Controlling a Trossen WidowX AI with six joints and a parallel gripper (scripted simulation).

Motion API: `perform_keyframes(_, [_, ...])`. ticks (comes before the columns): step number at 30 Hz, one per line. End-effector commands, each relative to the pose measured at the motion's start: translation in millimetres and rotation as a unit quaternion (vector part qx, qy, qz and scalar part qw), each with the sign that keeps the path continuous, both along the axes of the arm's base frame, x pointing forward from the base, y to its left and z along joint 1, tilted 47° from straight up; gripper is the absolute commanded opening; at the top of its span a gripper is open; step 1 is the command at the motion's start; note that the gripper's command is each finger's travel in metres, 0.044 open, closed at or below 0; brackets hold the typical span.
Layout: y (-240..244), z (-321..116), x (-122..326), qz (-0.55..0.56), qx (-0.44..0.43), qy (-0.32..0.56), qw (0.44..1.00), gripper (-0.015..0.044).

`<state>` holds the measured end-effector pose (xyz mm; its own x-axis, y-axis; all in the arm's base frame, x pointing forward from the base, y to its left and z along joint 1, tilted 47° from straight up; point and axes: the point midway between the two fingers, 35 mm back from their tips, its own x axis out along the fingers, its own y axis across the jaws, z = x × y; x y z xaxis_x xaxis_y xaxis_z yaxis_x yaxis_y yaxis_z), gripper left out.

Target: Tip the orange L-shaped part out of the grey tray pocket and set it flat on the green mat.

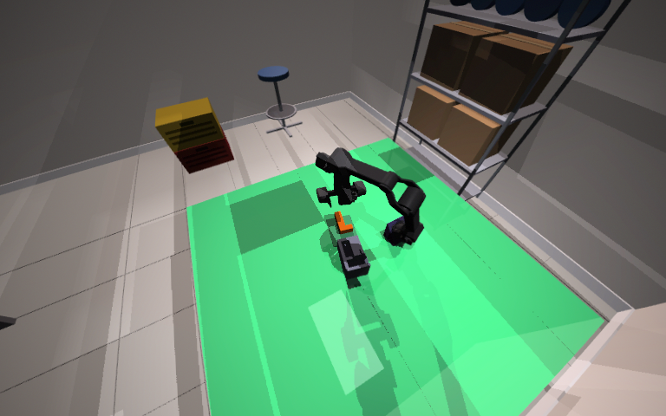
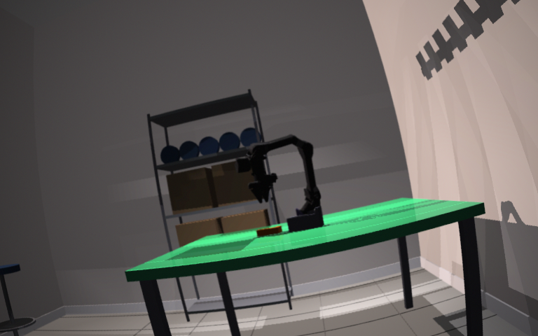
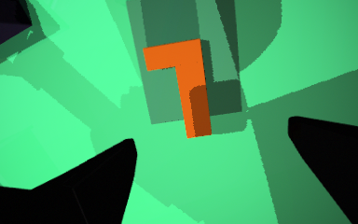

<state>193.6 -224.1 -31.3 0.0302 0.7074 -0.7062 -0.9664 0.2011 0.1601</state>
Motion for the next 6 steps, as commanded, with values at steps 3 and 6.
perform_keyframes(3, [-0.5,-0.6,0.2,-0.001,-0.001,0.000,1.000,0.0400])
perform_keyframes(6, [-0.5,-0.6,0.2,-0.001,-0.001,0.000,1.000,0.0400])
